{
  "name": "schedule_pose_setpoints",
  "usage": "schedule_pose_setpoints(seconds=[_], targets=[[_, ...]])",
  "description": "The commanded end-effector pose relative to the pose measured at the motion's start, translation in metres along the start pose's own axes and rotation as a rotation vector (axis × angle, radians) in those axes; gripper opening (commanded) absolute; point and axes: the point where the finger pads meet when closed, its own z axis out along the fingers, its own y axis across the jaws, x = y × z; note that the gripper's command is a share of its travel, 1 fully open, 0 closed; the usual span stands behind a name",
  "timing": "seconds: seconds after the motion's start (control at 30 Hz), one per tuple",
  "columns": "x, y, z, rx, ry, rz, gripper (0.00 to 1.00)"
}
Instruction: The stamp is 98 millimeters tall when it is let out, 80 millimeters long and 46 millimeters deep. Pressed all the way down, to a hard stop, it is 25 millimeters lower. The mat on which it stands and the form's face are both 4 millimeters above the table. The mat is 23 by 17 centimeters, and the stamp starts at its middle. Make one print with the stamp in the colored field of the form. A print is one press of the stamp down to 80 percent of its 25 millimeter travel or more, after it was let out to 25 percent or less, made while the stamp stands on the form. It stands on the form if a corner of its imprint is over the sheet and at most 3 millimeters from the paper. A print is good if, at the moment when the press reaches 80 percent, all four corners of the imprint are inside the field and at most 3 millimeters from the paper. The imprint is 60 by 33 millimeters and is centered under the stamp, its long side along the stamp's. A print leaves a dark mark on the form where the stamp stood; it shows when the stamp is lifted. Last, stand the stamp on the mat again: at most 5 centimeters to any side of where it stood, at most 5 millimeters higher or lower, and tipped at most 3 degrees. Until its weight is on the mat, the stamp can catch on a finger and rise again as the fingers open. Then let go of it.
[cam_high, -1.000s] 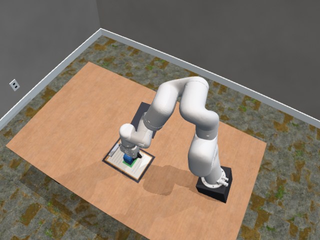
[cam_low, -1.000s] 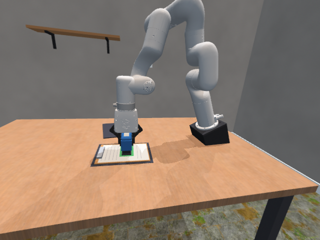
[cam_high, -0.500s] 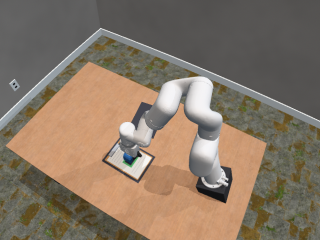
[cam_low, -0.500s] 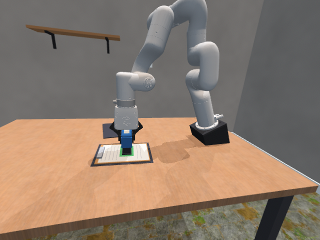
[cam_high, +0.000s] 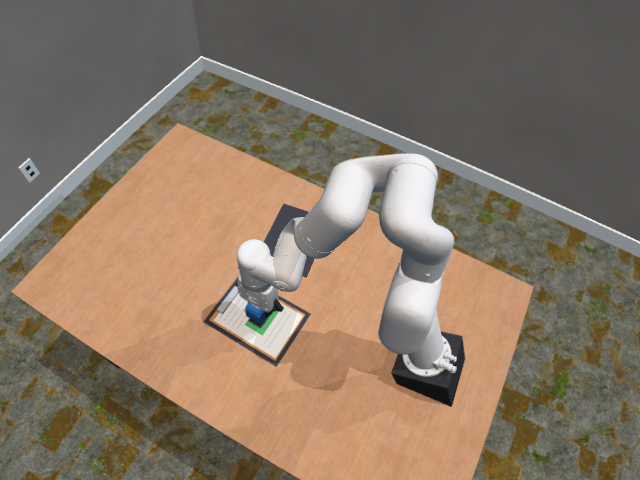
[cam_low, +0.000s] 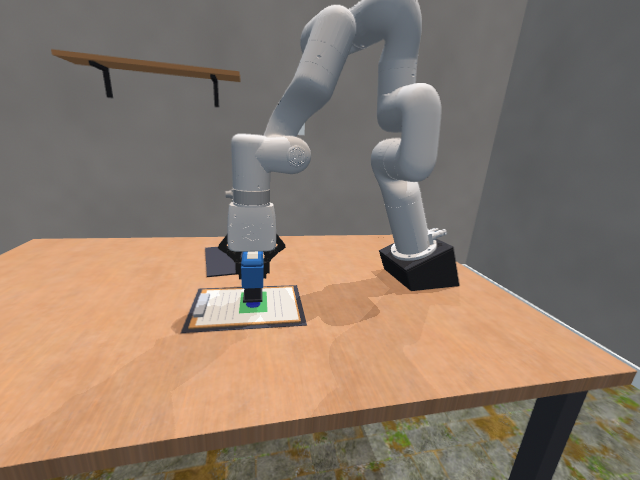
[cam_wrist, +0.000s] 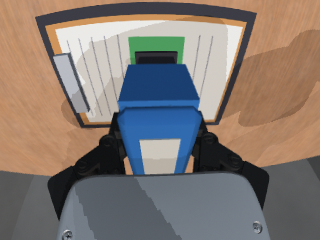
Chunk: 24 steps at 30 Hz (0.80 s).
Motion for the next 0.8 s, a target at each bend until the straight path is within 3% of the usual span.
schedule_pose_setpoints(seconds=[0.0, 0.33, 0.4, 0.5, 0.73, 0.77], targets=[[0.0, -0.001, -0.021, 0.002, -0.001, 0.0, 0.29], [0.005, -0.004, -0.021, -0.001, -0.004, 0.002, 0.29], [0.022, -0.014, -0.02, -0.008, -0.012, 0.01, 0.29], [0.068, -0.035, -0.017, -0.021, -0.029, 0.028, 0.29], [0.135, -0.041, -0.02, -0.006, -0.015, 0.057, 0.29], [0.135, -0.041, -0.02, -0.006, -0.015, 0.057, 0.29]])
